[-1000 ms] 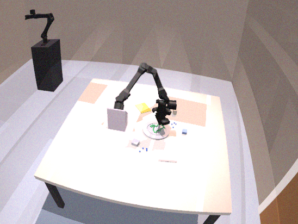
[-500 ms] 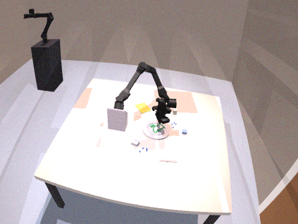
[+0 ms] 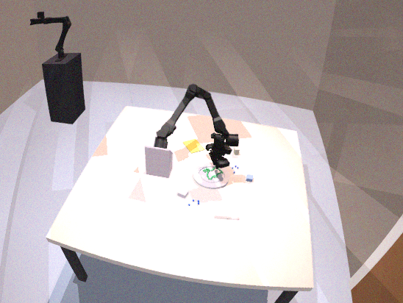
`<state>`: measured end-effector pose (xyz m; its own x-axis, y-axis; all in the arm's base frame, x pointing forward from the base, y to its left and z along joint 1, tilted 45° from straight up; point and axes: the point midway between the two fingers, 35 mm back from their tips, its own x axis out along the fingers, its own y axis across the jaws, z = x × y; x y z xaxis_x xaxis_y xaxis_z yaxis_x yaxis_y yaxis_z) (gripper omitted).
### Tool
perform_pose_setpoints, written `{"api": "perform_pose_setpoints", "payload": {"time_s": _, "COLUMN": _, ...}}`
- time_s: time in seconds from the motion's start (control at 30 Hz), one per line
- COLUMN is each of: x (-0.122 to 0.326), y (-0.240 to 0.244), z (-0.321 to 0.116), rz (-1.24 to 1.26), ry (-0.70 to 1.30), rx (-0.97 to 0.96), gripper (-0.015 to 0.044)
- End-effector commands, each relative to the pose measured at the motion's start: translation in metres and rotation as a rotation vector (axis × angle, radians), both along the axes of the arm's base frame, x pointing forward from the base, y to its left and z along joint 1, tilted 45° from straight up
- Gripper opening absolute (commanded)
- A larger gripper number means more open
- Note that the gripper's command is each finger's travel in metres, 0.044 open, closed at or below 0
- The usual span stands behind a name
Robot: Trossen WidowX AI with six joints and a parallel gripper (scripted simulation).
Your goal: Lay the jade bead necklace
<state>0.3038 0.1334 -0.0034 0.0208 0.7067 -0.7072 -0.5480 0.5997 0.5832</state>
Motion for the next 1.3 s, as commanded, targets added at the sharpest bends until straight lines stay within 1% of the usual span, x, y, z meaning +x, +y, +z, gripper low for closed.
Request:
{"api": "perform_pose_setpoints", "payload": {"time_s": 0.0, "x": 0.000, "y": 0.000, "z": 0.000, "rz": 0.000, "ry": 0.000, "rx": -0.001, "gripper": 0.0236}}
{"api": "perform_pose_setpoints", "payload": {"time_s": 0.27, "x": -0.001, "y": -0.002, "z": 0.001, "rz": -0.003, "ry": 0.009, "rx": -0.001, "gripper": 0.0440}}
{"api": "perform_pose_setpoints", "payload": {"time_s": 0.93, "x": -0.001, "y": -0.004, "z": 0.003, "rz": -0.001, "ry": 0.010, "rx": -0.006, "gripper": 0.0440}}
{"api": "perform_pose_setpoints", "payload": {"time_s": 1.03, "x": 0.006, "y": -0.013, "z": 0.002, "rz": 0.024, "ry": -0.015, "rx": -0.009, "gripper": 0.0361}}
{"api": "perform_pose_setpoints", "payload": {"time_s": 1.27, "x": 0.033, "y": -0.056, "z": -0.002, "rz": 0.133, "ry": -0.125, "rx": -0.013, "gripper": 0.0177}}
